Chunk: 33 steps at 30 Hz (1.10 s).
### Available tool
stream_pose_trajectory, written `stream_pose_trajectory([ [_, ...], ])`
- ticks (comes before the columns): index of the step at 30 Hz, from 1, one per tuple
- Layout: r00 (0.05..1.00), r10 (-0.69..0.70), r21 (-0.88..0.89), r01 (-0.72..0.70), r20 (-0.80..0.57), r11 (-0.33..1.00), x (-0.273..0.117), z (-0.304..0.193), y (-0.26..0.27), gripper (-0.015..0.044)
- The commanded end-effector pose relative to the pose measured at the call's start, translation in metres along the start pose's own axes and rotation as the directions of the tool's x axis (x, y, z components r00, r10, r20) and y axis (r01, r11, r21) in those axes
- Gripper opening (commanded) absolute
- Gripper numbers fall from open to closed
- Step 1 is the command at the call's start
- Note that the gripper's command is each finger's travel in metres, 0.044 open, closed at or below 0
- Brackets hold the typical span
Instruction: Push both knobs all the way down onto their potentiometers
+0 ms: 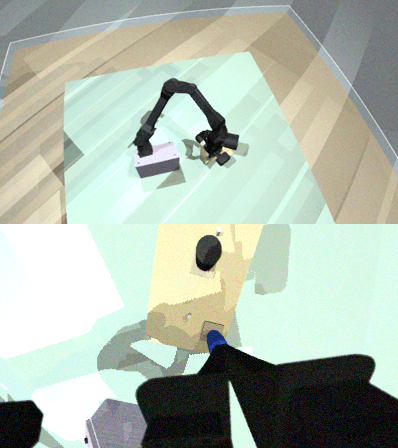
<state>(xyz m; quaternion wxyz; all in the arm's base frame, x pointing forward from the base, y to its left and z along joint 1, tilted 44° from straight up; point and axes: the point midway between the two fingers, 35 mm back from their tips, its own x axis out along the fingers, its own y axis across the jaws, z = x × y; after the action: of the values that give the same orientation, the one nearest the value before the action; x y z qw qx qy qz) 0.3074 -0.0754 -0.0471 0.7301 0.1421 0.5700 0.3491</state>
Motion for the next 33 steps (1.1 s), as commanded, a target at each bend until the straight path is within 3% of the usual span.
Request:
stream_pose_trajectory([
  [1, 1.000, 0.021, -0.024, -0.021, -0.019, 0.999, 0.0201, 0.0022, 0.0017, 0.0000],
  [33, 1.000, 0.021, -0.024, -0.021, -0.019, 0.999, 0.0217, 0.0022, 0.0018, 0.0000],
])
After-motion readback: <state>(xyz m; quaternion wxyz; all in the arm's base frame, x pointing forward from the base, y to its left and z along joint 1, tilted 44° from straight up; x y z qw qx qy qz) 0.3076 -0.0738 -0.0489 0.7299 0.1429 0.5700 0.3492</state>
